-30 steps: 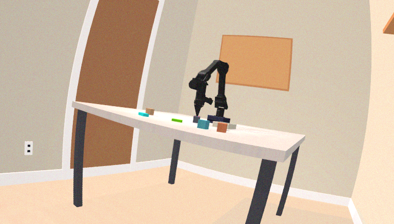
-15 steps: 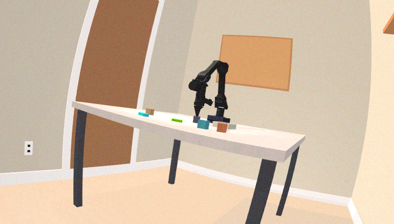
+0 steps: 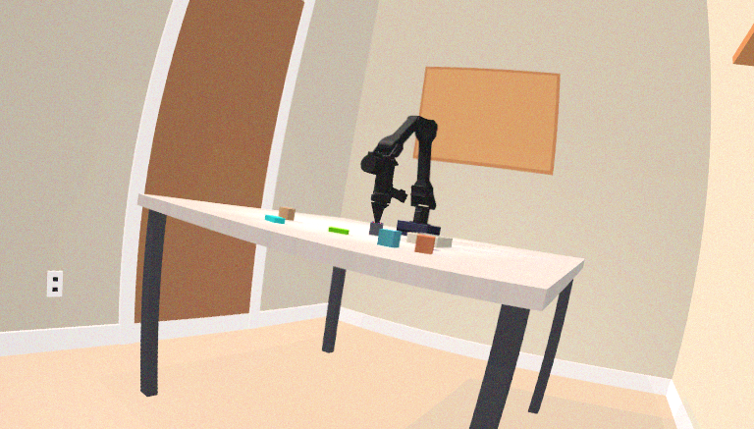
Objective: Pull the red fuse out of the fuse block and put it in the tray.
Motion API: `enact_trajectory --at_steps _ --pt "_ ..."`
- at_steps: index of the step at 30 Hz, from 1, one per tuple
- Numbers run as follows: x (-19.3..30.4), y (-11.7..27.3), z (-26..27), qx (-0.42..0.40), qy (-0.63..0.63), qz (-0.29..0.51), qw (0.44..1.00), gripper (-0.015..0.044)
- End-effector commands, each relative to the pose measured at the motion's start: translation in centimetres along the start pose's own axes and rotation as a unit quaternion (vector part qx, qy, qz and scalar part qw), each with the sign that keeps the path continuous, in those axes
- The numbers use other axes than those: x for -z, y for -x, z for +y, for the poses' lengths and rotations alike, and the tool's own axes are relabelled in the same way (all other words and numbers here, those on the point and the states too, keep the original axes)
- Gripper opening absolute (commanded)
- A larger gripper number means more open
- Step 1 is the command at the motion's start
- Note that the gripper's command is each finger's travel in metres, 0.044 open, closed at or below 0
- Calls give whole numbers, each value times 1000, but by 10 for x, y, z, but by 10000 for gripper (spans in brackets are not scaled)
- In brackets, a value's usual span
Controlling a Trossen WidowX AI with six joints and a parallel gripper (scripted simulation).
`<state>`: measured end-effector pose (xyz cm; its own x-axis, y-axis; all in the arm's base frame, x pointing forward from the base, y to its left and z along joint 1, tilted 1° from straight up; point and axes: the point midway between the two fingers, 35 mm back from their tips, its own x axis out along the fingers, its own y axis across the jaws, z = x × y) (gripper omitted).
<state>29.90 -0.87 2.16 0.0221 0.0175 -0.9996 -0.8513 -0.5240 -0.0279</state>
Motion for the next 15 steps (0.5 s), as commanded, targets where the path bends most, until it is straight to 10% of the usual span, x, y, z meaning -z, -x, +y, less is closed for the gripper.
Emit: enact_trajectory --at_steps 1,15 --pt "0 2 0 0 0 0 1000 0" --pt "0 9 0 0 0 0 1000 0"
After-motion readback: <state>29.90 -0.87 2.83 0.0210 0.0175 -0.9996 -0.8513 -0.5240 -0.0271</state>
